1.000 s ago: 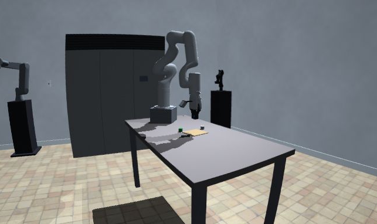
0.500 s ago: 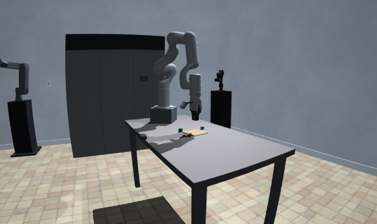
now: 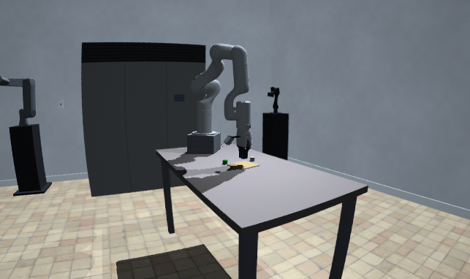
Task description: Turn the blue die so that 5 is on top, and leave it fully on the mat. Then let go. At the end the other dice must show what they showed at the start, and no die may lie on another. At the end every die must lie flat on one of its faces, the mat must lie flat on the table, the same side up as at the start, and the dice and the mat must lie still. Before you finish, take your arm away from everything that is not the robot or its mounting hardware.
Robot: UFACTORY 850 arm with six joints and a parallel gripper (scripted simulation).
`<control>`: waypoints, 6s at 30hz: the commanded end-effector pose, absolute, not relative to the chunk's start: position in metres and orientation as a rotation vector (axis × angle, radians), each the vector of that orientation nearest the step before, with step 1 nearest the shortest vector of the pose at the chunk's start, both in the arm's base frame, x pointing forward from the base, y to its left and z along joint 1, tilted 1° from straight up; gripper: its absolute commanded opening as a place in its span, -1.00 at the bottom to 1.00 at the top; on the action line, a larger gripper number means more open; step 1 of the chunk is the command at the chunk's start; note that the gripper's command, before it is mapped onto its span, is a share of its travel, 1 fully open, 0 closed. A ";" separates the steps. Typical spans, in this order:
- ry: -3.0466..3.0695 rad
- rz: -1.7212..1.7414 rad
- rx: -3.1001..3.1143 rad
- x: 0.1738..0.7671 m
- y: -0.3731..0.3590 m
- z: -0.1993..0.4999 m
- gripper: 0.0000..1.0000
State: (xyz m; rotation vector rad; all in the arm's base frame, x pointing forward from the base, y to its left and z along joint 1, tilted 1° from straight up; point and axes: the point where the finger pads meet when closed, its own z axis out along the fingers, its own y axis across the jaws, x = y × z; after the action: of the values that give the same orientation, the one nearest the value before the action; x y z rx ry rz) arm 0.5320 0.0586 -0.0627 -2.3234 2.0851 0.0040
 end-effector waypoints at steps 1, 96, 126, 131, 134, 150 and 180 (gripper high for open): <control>2.083 0.003 -2.321 0.535 0.059 -0.086 -0.58; 2.083 0.003 -2.321 0.535 0.060 -0.100 -0.58; 2.083 0.003 -2.321 0.535 0.060 -0.100 -0.17; 2.083 0.003 -2.321 0.535 0.060 -0.100 -0.17; 2.083 0.003 -2.321 0.535 0.060 -0.099 -0.17; 2.083 0.003 -2.321 0.534 0.059 -0.044 -0.17; 2.083 0.003 -2.321 0.534 0.058 -0.010 1.00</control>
State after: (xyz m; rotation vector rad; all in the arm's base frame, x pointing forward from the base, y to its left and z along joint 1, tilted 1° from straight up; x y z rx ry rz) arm 0.5327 0.0580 -0.0105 -2.3225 2.0841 0.0053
